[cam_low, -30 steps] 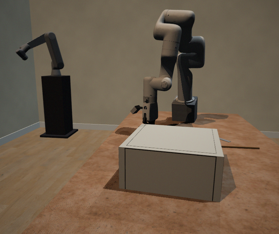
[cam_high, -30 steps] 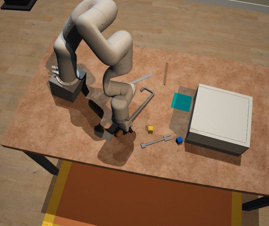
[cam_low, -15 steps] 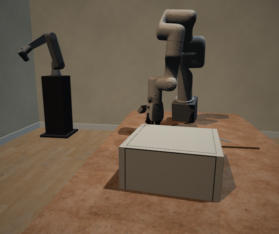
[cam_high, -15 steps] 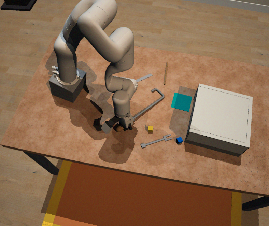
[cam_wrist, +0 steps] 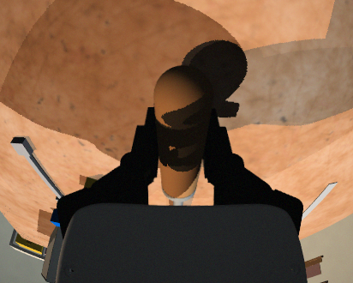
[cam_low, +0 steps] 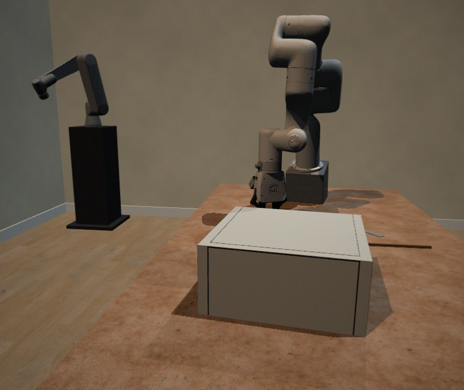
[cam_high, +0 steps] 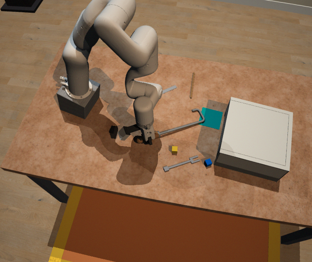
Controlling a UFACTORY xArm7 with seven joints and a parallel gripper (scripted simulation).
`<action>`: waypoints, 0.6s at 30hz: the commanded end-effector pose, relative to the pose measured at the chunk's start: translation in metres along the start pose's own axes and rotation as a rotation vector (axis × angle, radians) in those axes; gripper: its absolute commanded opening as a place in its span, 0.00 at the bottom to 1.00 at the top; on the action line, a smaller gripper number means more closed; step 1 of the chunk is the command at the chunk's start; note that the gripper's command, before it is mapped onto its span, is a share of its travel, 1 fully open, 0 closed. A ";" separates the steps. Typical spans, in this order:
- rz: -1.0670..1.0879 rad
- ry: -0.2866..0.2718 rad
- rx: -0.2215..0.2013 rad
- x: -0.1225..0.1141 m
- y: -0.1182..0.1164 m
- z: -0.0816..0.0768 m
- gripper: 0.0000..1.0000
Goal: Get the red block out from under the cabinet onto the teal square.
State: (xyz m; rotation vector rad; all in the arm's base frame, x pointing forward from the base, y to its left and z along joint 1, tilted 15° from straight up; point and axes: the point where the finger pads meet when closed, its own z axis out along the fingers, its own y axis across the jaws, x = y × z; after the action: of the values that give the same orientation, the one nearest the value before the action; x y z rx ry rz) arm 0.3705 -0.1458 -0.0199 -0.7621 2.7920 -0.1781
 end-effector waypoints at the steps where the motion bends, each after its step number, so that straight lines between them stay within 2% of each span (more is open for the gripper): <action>1: 0.116 0.016 -0.006 -0.009 0.008 -0.001 0.00; 12: 0.383 0.017 -0.004 -0.027 0.032 -0.001 0.00; 18: 0.461 0.017 -0.003 -0.033 0.039 -0.001 0.00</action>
State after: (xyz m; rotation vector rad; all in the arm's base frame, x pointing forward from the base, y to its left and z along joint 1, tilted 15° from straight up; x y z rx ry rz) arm 0.3764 -0.1026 -0.0207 -0.1999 2.8652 -0.1123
